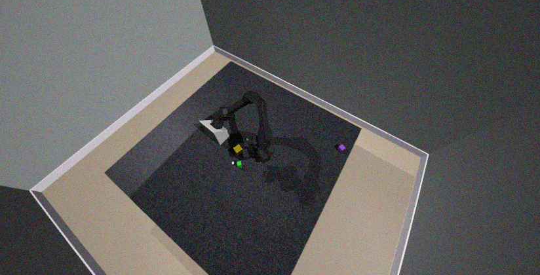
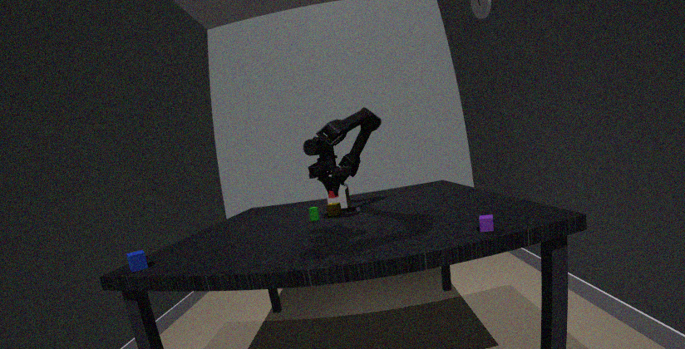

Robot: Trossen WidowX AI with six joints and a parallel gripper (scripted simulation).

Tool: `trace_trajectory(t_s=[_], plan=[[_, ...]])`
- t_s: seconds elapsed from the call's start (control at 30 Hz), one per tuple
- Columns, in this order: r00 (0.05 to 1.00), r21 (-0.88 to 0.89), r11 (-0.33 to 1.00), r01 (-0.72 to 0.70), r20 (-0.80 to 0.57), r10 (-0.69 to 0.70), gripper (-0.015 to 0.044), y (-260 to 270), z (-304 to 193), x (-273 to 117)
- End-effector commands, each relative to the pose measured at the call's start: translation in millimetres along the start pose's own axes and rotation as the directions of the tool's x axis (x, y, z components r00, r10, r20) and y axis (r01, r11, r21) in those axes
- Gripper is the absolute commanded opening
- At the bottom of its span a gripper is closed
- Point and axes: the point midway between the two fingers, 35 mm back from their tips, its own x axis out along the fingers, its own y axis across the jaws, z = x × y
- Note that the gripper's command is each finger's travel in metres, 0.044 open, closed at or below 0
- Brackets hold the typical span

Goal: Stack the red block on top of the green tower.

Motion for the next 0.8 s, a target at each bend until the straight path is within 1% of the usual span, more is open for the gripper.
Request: trace_trajectory(t_s=[0.0, 0.3, 0.77], plan=[[1.0, -0.009, 1.0, 0.003, 0.004, -0.003, 0.0, 1, -1, -20], [1.0, -0.009, 1.0, 0.004, 0.006, -0.004, 0.0, -5, 2, -25], [1.0, -0.006, 1.0, 0.013, 0.01, -0.013, 0.0, -118, 9, -26]])
